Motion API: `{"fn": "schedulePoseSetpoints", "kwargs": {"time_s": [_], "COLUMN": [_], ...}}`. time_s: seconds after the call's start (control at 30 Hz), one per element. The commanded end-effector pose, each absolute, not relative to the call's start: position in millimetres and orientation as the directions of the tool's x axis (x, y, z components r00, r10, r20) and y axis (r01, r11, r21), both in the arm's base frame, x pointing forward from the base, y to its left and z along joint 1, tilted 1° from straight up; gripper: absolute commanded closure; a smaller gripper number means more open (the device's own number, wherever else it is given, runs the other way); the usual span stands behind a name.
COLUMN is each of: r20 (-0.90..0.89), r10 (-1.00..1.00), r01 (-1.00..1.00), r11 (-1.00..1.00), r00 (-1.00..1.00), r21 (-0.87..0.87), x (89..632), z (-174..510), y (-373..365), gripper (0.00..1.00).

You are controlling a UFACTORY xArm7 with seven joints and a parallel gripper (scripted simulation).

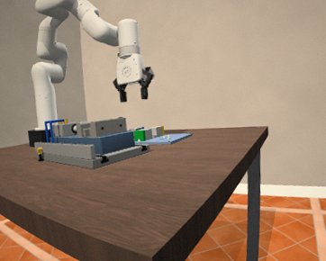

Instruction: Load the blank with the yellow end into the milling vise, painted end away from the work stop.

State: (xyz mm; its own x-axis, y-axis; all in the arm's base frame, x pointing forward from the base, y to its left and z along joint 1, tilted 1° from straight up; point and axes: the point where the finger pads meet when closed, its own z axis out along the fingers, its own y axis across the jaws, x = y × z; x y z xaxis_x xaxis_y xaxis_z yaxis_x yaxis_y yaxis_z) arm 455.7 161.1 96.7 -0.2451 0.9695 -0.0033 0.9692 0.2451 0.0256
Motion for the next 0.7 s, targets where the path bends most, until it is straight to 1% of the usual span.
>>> {"fn": "schedulePoseSetpoints", "kwargs": {"time_s": [0.0,0.67], "r20": [-0.003,-0.003], "r10": [0.969,0.969], "r01": [0.969,0.969], "r11": [0.245,0.245], "r00": [-0.245,-0.245], "r21": [0.03,0.03], "x": [456.2,454.5], "z": [98.7,99.1], "y": [164.2,169.3], "gripper": [0.0,0.0]}}
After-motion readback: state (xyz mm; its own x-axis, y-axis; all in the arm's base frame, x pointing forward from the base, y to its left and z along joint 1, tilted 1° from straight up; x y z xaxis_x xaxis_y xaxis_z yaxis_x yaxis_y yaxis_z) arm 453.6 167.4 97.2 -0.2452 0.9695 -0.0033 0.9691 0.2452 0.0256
